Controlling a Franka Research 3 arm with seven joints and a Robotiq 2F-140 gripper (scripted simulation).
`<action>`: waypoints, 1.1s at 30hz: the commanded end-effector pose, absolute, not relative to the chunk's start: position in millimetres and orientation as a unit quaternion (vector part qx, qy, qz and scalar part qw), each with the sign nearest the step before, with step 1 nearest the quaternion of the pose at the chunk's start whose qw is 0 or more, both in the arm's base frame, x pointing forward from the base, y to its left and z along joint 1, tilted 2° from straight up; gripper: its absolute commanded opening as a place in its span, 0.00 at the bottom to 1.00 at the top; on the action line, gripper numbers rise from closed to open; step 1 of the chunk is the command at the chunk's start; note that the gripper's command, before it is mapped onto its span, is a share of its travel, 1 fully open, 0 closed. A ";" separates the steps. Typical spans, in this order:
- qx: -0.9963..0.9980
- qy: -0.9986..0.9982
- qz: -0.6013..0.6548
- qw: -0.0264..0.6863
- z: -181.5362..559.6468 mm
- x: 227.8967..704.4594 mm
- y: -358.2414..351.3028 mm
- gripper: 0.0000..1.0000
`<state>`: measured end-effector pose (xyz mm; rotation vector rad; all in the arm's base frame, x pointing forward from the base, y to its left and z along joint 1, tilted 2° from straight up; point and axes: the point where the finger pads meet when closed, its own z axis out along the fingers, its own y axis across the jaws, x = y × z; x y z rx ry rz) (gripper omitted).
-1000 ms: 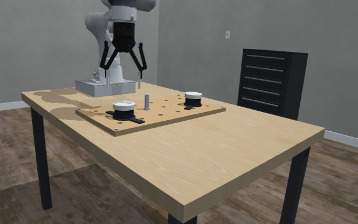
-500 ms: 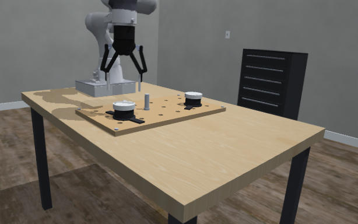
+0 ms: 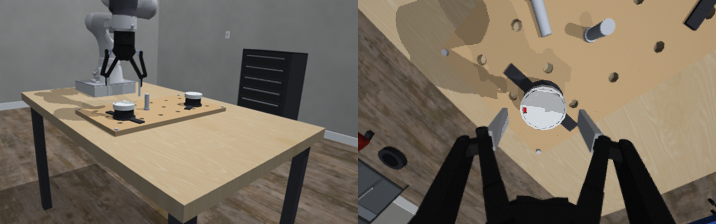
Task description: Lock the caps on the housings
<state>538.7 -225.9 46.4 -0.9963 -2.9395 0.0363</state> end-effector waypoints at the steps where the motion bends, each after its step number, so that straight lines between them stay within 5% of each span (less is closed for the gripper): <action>1: -0.320 -0.947 0.010 0.015 43.1 540.4 -226.7 0.78; 33: -0.320 -0.947 0.010 0.015 11.5 539.4 -227.1 0.78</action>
